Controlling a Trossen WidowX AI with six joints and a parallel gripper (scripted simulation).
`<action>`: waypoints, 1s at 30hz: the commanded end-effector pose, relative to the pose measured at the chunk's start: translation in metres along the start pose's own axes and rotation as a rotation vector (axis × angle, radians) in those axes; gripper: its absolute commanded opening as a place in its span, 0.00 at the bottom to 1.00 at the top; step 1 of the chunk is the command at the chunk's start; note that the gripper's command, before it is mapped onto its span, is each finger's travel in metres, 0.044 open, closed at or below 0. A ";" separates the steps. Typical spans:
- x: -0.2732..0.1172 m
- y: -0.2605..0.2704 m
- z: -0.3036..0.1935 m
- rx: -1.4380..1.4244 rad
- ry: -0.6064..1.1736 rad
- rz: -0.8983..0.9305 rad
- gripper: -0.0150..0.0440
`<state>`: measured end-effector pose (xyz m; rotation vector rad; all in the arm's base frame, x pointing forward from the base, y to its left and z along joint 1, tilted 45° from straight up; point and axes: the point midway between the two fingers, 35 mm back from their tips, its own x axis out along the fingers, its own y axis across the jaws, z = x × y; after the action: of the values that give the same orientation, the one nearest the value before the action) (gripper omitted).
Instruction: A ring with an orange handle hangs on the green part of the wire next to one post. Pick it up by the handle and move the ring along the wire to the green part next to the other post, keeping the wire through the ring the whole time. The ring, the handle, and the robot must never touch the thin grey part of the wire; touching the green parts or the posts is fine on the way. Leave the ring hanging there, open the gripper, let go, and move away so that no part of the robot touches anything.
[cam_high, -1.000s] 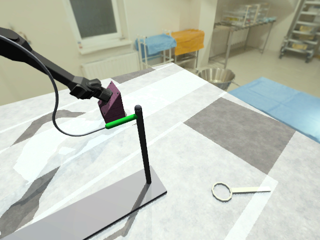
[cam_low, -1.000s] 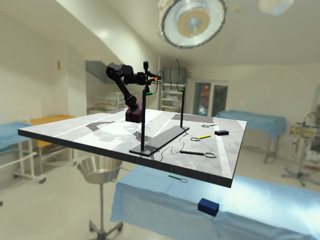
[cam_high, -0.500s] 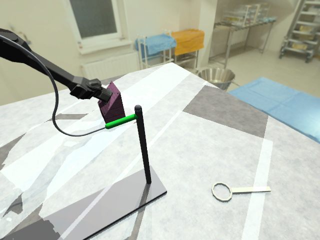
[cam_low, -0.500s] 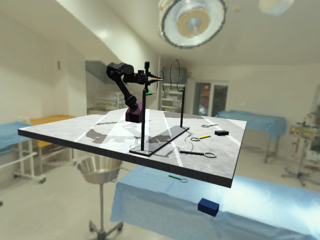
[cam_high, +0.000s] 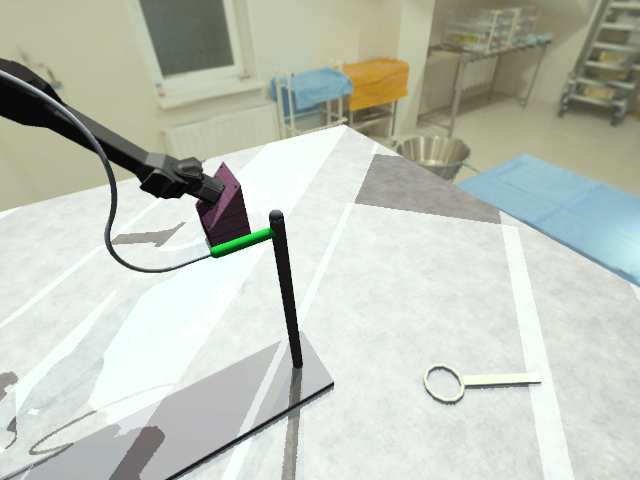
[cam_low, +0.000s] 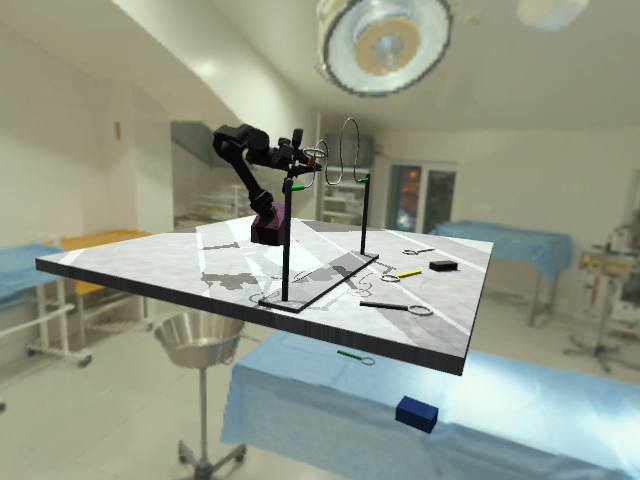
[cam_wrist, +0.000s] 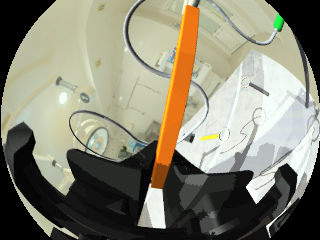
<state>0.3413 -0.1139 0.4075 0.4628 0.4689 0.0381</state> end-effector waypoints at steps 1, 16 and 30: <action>-0.001 -0.004 0.001 -0.073 -0.002 -0.037 0.00; -0.004 -0.029 0.007 -0.372 -0.005 -0.210 0.00; -0.010 -0.050 0.018 -0.652 -0.009 -0.372 0.00</action>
<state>0.3376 -0.1642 0.4024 -0.2078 0.5010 -0.1517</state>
